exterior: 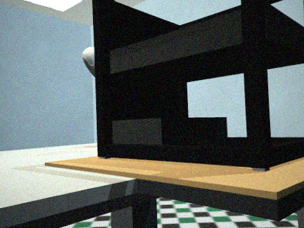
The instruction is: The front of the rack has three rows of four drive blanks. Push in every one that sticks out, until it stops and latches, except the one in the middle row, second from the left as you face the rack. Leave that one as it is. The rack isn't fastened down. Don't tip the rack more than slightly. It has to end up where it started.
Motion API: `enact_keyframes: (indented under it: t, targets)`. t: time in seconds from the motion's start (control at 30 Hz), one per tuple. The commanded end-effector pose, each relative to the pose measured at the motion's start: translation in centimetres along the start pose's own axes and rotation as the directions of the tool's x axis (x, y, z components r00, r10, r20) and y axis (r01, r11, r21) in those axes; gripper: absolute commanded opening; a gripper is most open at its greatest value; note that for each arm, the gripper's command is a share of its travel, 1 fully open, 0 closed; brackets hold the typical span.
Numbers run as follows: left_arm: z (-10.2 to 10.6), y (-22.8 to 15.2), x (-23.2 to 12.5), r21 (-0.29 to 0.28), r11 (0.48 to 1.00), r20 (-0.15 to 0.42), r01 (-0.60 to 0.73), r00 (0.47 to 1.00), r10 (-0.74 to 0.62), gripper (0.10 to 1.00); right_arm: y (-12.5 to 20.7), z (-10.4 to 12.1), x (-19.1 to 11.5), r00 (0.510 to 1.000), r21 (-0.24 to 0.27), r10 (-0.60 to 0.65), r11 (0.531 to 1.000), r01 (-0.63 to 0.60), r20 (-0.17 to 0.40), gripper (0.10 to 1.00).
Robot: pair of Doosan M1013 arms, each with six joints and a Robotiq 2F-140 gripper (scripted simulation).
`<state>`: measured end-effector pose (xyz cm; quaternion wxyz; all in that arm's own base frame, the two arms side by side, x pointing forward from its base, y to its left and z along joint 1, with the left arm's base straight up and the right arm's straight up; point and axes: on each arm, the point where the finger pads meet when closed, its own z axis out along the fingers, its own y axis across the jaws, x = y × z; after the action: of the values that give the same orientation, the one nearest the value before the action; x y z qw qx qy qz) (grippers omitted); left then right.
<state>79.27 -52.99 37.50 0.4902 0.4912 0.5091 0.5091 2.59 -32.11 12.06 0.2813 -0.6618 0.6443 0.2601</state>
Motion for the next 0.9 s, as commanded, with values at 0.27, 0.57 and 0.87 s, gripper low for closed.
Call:
enact_keyframes:
  t: [0.27, 0.57, 0.87]
  targets:
    - [0.4, 0.1, 0.0, -0.001, 1.0, 0.0, 0.001, 1.0, -0.001, 0.099, 0.0, 0.0, 0.0, 1.0, 0.0, 0.0, 1.0, 0.0, -0.001, 1.0]
    - [1.0, 0.1, 0.0, -0.001, 1.0, 0.0, 0.001, 1.0, -0.001, 0.099, 0.0, 0.0, 0.0, 1.0, 0.0, 0.0, 1.0, 0.0, -0.001, 1.0]
    - [1.1, 0.1, 0.0, -0.001, 1.0, 0.0, 0.001, 1.0, -0.001, 0.099, 0.0, 0.0, 0.0, 1.0, 0.0, 0.0, 1.0, 0.0, -0.001, 1.0]
